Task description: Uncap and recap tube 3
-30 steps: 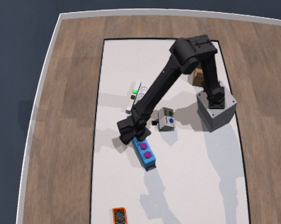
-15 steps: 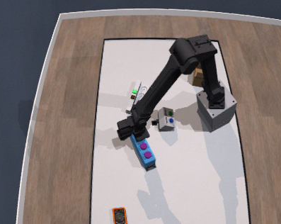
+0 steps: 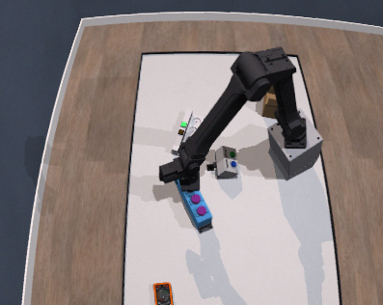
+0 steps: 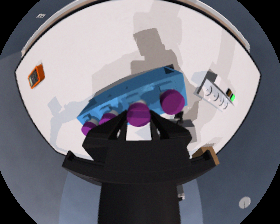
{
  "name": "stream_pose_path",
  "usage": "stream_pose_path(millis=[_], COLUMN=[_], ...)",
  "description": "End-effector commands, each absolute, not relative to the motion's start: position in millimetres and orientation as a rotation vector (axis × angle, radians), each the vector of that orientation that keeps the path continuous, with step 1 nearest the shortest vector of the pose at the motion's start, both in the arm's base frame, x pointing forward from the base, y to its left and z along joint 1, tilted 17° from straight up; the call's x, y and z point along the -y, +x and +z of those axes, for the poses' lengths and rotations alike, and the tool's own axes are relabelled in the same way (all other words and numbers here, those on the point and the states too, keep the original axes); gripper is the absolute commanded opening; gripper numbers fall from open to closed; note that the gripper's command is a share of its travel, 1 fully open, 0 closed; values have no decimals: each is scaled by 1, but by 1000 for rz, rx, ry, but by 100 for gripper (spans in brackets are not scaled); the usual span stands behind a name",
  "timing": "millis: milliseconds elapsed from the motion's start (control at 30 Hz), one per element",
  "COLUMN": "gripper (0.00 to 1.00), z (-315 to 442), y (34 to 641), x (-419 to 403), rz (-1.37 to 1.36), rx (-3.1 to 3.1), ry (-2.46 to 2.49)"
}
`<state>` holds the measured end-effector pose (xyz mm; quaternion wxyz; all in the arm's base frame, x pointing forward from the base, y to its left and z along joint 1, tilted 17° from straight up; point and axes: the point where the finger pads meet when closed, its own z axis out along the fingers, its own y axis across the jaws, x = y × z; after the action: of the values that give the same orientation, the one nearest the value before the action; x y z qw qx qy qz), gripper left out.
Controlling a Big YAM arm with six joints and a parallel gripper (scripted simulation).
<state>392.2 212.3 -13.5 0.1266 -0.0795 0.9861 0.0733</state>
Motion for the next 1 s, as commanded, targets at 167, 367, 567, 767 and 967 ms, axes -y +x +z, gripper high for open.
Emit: stream_pose_path(millis=[167,367,567,767,967], gripper=[49,49,49,49,49], z=[-7,-7,-6,-6,-6], y=[401,401,405,405,405], x=[-216,-216,-218,-219,-219], rz=[231,231,206,159,108], rx=[-2858,-2858,-2830,-2759,-2651], ry=[-141,-141,-326,-661,-985])
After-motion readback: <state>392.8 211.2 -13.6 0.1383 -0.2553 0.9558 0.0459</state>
